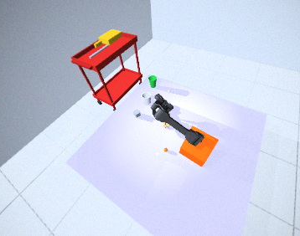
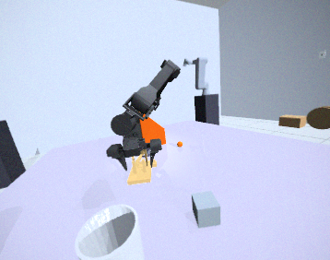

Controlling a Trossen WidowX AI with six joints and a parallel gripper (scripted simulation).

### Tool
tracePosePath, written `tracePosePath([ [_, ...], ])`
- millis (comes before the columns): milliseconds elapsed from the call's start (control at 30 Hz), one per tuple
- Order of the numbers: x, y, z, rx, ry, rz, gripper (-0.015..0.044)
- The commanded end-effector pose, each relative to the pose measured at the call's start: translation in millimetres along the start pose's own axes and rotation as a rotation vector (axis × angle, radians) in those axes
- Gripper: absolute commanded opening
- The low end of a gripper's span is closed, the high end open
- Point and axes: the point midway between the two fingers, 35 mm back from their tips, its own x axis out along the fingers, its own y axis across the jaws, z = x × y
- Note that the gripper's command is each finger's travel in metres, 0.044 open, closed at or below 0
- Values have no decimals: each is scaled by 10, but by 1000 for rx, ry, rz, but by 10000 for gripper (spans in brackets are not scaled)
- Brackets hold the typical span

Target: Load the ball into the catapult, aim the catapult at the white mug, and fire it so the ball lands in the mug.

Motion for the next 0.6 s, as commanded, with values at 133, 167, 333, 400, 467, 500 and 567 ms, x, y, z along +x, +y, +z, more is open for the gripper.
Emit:
tracePosePath([
  [133, 81, -3, -41, 11, 9, 5, 440],
  [167, 55, -1, -18, 1, 5, 0, 414],
  [333, 55, -1, -18, 1, 5, 0, 282],
  [400, 55, -1, -18, 1, 5, 0, 230],
  [467, 55, -1, -18, 1, 5, 0, 177],
  [500, 55, -1, -18, 1, 5, 0, 151],
  [567, 55, -1, -18, 1, 5, 0, 138],
])
